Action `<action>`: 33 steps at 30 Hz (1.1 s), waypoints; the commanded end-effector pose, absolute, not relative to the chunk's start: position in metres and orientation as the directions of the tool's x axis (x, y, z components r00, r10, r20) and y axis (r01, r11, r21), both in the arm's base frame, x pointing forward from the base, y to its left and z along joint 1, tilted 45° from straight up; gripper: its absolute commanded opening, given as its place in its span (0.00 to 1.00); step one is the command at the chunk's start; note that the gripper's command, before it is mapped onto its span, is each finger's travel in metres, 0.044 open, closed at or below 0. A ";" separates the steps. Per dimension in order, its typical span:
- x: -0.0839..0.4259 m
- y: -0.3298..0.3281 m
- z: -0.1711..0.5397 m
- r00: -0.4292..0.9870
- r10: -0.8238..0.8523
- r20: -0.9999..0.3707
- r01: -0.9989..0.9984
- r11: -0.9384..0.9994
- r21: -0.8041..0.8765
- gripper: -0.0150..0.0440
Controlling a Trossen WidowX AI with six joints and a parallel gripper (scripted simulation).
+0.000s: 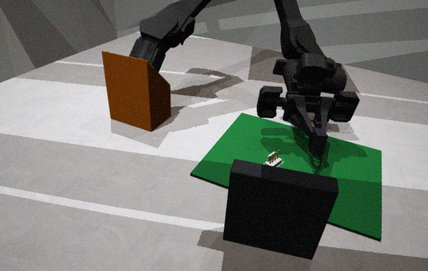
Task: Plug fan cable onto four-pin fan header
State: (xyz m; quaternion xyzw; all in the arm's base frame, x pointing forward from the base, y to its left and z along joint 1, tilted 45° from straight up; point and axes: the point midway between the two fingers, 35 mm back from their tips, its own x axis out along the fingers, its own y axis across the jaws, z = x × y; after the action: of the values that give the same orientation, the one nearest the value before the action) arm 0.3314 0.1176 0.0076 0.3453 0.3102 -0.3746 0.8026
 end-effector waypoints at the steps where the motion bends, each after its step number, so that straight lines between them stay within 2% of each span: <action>1: 0.331 0.120 0.005 0.528 -0.392 -0.753 0.816 0.480 0.322 0.25; 33: 0.327 0.139 -0.015 0.527 -0.392 -0.754 0.817 0.479 0.322 0.25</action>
State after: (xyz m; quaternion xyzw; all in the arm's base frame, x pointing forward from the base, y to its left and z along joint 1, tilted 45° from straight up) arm 0.3276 0.1374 -0.0126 0.3452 0.3109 -0.3750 0.8022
